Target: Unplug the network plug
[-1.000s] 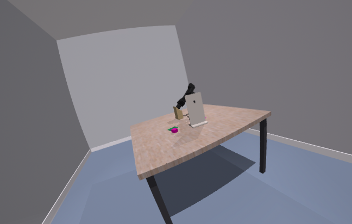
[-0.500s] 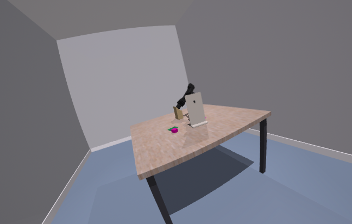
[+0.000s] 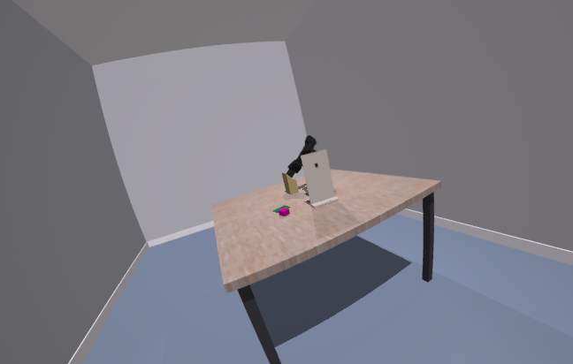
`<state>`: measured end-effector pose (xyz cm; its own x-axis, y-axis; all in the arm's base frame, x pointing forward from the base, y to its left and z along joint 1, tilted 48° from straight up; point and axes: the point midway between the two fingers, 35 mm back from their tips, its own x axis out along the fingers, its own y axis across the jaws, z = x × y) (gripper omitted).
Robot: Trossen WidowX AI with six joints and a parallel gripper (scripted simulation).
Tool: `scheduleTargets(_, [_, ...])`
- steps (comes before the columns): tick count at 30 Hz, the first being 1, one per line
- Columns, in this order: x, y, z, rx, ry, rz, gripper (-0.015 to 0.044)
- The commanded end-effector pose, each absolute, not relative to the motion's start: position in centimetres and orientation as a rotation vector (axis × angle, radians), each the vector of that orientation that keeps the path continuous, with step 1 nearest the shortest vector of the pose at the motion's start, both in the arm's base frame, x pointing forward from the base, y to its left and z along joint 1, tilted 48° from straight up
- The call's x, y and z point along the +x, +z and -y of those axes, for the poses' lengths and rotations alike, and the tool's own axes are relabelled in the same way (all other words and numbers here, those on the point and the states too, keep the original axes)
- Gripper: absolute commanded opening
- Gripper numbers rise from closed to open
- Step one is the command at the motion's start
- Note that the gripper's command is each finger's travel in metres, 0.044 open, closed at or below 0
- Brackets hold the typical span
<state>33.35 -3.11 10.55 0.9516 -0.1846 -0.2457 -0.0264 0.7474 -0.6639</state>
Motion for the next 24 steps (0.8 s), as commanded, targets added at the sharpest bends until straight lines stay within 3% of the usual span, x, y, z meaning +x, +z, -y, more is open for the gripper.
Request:
scheduleTargets(1, [33.0, 10.6, 3.1, -0.727, -0.086, -0.305, 0.0])
scheduleTargets(24, [32.4, 12.4, 4.9, -0.729, -0.081, -0.31, 0.0])
